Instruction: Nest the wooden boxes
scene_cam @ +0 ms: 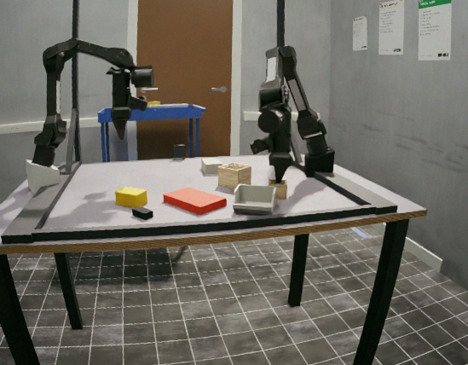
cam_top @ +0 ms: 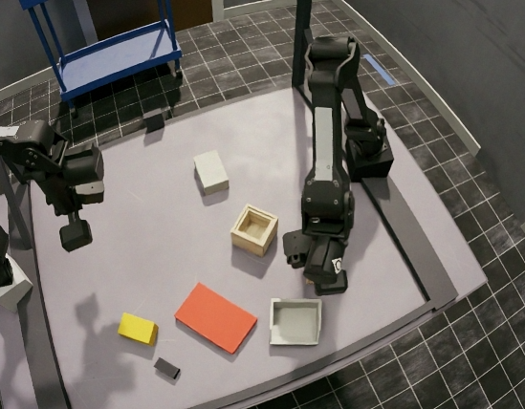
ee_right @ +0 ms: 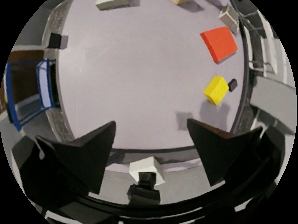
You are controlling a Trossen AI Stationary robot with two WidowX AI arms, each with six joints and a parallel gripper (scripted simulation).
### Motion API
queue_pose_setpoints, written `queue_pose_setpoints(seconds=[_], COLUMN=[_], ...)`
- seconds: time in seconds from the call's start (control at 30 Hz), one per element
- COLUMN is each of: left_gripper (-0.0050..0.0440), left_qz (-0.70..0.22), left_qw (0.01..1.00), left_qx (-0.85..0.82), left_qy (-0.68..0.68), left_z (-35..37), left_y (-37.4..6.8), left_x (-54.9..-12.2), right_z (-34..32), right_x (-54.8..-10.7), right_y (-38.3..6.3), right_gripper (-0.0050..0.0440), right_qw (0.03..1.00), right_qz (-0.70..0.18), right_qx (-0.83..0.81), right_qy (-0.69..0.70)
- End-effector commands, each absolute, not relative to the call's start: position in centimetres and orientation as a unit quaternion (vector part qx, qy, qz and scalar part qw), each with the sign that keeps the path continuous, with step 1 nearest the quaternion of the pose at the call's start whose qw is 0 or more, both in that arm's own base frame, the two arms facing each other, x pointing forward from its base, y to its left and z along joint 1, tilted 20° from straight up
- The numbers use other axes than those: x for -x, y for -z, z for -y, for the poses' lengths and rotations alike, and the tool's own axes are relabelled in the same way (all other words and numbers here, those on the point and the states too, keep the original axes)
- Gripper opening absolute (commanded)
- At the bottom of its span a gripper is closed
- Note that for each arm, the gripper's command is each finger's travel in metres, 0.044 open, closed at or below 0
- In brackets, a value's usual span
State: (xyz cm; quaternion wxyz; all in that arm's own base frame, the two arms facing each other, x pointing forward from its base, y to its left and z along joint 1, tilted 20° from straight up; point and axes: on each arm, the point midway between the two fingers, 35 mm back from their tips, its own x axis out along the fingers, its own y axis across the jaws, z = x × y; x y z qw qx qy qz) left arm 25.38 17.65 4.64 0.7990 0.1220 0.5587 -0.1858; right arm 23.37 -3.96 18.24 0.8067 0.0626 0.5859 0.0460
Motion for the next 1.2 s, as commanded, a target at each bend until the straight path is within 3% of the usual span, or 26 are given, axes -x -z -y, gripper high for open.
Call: queue_pose_setpoints(seconds=[0.0,0.27,0.3,0.57,1.17], left_gripper=[-0.0003,-0.002,0.0024,0.0211,0.0211], left_qz=[-0.557,-0.556,-0.552,-0.552,-0.547], left_qw=[0.8,0.8,0.803,0.803,0.806], left_qx=[-0.128,-0.133,-0.138,-0.138,-0.146], left_qy=[0.183,0.185,0.18,0.18,0.175], left_z=[-17.7,-17.8,-18.0,-18.0,-18.5], left_y=[-4.3,-3.7,-4.3,-4.3,-5.6], left_x=[-25.7,-26.0,-26.2,-26.2,-26.2], right_z=[4.0,4.0,4.0,4.0,4.0], right_x=[-23.4,-23.4,-23.4,-23.4,-23.4], right_y=[-18.7,-18.7,-18.7,-18.7,-18.7], right_gripper=[0.04,0.04,0.04,0.04,0.04], right_qw=[0.812,0.812,0.812,0.812,0.812], right_qz=[-0.579,-0.579,-0.579,-0.579,-0.579], right_qx=[-0.06,-0.06,-0.06,-0.06,-0.06], right_qy=[-0.045,-0.045,-0.045,-0.045,-0.045])
